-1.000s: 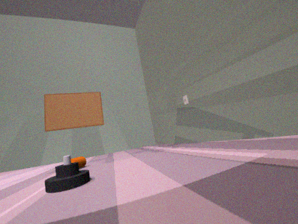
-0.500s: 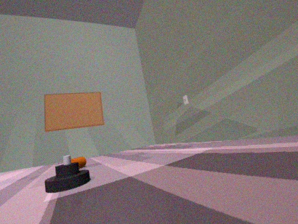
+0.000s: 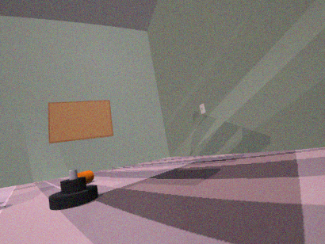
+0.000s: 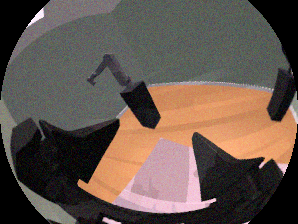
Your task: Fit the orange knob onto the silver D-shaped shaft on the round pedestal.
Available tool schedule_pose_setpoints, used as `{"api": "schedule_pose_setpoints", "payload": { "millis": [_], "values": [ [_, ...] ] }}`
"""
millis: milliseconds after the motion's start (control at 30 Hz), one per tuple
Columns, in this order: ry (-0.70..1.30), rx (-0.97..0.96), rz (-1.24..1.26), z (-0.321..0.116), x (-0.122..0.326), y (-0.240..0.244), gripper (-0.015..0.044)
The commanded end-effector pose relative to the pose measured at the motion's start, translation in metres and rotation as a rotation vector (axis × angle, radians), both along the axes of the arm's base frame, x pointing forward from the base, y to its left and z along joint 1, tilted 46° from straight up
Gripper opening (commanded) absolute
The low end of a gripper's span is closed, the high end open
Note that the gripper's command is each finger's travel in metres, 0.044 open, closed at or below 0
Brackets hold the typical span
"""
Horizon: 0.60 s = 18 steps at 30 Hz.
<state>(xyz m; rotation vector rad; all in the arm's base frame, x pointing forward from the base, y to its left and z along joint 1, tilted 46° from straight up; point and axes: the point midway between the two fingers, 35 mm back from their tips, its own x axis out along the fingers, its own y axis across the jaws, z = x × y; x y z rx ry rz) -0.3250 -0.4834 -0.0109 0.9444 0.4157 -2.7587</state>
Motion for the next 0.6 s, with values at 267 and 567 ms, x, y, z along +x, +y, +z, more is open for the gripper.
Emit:
{"api": "schedule_pose_setpoints", "payload": {
  "millis": [267, 567],
  "values": [
    [-0.189, 0.26, 0.675, 0.011, 0.229, -0.055, 0.044],
    [-0.25, 0.519, 1.261, 0.026, 0.409, -0.021, 0.044]
  ]
}}
